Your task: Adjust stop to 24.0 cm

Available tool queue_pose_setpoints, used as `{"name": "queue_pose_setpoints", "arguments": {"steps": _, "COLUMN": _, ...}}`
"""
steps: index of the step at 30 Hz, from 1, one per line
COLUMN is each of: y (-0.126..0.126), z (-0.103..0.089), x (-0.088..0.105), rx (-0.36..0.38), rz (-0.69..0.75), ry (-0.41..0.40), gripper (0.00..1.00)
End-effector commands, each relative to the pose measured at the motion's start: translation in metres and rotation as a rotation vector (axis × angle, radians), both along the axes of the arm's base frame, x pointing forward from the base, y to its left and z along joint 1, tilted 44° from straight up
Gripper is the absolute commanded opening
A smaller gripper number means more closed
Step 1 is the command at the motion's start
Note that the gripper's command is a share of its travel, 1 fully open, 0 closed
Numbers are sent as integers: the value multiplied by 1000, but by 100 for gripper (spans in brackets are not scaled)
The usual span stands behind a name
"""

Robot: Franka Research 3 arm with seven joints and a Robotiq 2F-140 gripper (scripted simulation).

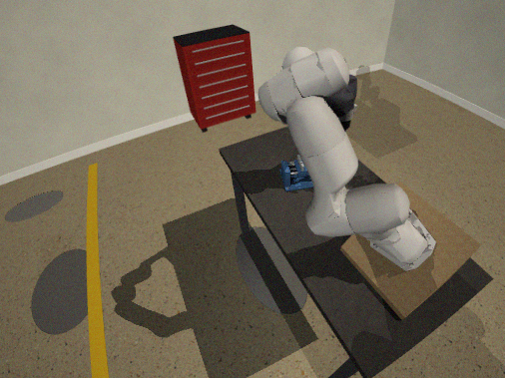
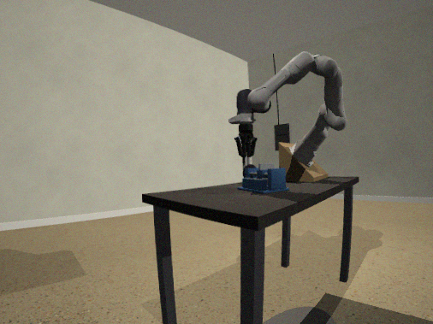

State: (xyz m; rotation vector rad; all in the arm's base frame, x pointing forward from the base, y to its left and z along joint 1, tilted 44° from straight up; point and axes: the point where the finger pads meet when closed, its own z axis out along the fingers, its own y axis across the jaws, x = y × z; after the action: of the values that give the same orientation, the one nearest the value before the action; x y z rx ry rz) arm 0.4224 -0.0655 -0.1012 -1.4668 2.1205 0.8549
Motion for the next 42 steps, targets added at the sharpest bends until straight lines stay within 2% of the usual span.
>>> {"name": "queue_pose_setpoints", "arguments": {"steps": 1, "y": 4, "z": 0, "x": -9, "rx": 5, "rz": 6, "ry": -2, "gripper": 4}}
{"name": "queue_pose_setpoints", "arguments": {"steps": 13, "y": 20, "z": -8, "x": -25, "rx": 5, "rz": 6, "ry": -2, "gripper": 4}}
{"name": "queue_pose_setpoints", "arguments": {"steps": 18, "y": 31, "z": -19, "x": -27, "rx": 5, "rz": 6, "ry": -2, "gripper": 4}}
{"name": "queue_pose_setpoints", "arguments": {"steps": 28, "y": 42, "z": -36, "x": -17, "rx": 5, "rz": 6, "ry": -2, "gripper": 4}}
{"name": "queue_pose_setpoints", "arguments": {"steps": 42, "y": 42, "z": -46, "x": 3, "rx": 5, "rz": 6, "ry": -2, "gripper": 4}}
